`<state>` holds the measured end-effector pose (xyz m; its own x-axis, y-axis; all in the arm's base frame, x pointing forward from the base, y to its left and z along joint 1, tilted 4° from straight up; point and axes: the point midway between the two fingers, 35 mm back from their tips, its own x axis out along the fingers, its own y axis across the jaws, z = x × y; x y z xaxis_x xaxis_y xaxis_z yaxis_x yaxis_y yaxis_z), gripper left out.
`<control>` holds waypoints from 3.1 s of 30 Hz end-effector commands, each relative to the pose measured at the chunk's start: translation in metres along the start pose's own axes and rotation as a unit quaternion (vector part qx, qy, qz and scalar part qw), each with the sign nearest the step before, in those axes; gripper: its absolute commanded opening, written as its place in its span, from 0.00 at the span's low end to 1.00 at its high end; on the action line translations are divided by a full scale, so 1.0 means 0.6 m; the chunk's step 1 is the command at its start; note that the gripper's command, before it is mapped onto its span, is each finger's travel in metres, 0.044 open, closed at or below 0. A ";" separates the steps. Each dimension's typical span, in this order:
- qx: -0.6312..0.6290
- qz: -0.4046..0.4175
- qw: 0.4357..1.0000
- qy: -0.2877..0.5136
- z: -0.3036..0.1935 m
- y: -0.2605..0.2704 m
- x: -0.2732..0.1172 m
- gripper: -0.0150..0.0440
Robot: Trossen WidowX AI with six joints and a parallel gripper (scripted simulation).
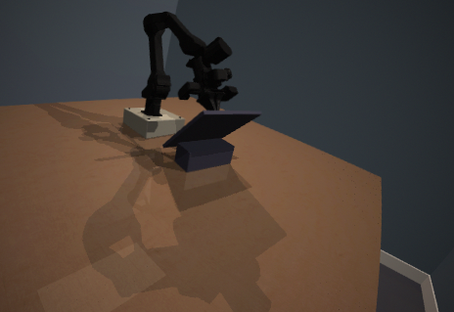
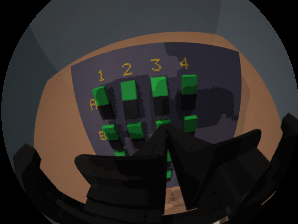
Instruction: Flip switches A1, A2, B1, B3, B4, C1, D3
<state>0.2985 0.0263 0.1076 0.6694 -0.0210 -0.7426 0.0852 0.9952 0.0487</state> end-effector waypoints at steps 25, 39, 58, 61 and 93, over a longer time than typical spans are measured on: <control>-0.003 0.002 1.000 0.002 -0.002 0.001 0.005 0.25; -0.003 0.002 1.000 0.002 -0.002 0.001 0.008 0.25; -0.003 0.002 1.000 0.002 -0.002 0.001 0.012 0.25; -0.003 0.002 1.000 0.002 -0.002 0.001 0.013 0.25; -0.004 0.001 1.000 0.003 -0.003 -0.046 -0.037 0.25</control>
<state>0.2774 -0.0006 0.1254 0.6664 -0.0237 -0.7452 0.0852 0.9954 0.0445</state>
